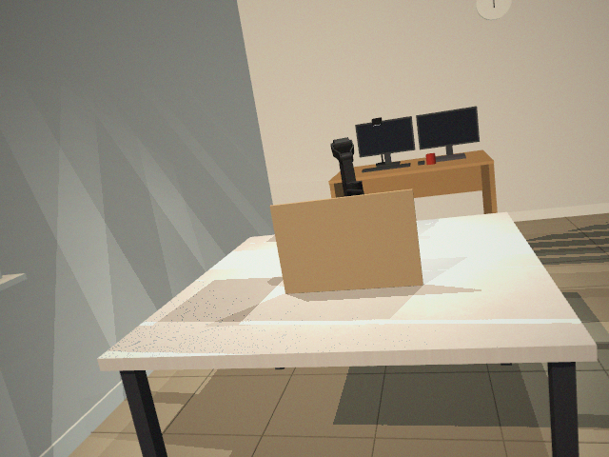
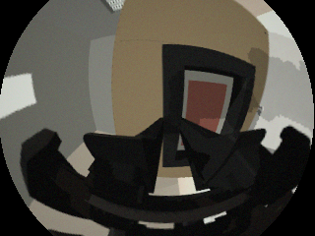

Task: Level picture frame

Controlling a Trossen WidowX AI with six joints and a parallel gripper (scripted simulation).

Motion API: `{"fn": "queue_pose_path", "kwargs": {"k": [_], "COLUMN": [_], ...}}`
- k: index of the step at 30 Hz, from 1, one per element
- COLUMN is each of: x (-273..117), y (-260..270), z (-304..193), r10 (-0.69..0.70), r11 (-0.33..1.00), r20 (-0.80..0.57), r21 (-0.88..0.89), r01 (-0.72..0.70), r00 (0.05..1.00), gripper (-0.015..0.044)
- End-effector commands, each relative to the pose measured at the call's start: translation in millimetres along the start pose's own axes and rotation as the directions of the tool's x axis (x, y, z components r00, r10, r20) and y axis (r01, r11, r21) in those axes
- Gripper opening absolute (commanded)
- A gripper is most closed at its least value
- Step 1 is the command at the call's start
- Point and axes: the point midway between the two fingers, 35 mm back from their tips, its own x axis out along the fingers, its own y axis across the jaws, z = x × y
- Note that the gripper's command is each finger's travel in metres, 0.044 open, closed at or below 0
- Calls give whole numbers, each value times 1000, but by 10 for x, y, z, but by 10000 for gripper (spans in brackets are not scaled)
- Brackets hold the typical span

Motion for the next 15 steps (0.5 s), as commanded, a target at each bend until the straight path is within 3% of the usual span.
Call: {"fn": "queue_pose_path", "kwargs": {"k": [1, 15], "x": [2, 1], "y": [76, 118], "z": [-2, -2], "r10": [19, 19], "r11": [1000, 1000], "r20": [0, 0], "r21": [8, 8], "r01": [-19, -19], "r00": [1000, 1000], "gripper": [0, 0]}}
